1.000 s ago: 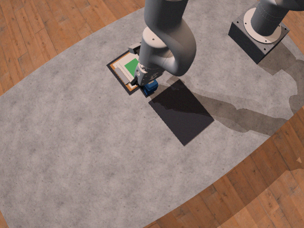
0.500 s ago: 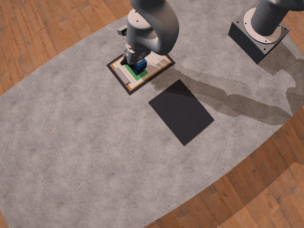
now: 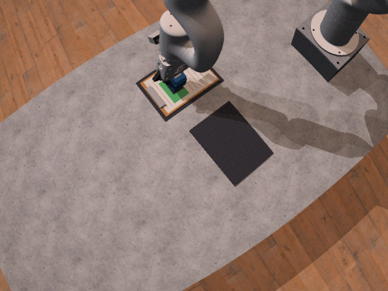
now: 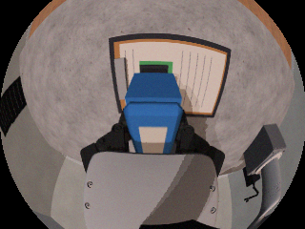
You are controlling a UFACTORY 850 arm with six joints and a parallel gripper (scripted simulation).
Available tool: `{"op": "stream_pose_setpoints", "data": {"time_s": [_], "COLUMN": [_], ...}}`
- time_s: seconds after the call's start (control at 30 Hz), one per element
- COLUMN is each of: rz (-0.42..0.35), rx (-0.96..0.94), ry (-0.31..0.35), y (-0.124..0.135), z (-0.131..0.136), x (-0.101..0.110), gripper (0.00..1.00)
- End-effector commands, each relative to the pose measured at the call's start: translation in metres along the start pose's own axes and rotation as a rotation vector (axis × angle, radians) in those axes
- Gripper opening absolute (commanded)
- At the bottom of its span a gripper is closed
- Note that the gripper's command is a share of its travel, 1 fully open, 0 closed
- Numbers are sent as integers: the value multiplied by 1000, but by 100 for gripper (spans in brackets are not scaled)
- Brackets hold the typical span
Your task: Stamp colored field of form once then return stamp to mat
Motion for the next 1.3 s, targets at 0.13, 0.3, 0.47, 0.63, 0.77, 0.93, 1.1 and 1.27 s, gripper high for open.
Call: {"op": "stream_pose_setpoints", "data": {"time_s": [0.13, 0.3, 0.47, 0.63, 0.77, 0.93, 1.1, 1.27], "rz": [-118, -118, -118, -118, -118, -118, -118, -118], "rx": [3, 3, 3, 3, 3, 3, 3, 3], "ry": [45, 45, 45, 45, 45, 45, 45, 44], "y": [-4, -4, -4, -4, -3, -2, -1, 0], "z": [-4, -4, -4, -4, -4, -3, -3, -3], "x": [2, 2, 1, -1, -8, -20, -27, -35], "gripper": [27, 27, 27, 27, 27, 27, 27, 27]}}
Point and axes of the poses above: the point where the finger pads meet when closed, its own x axis back along the fingers, its own z axis across the jaws, y = z × x, the point moved 4 cm from there along x, back along the fingers, and after that the axes turned 2 degrees about -x, right-handed, at the moved point
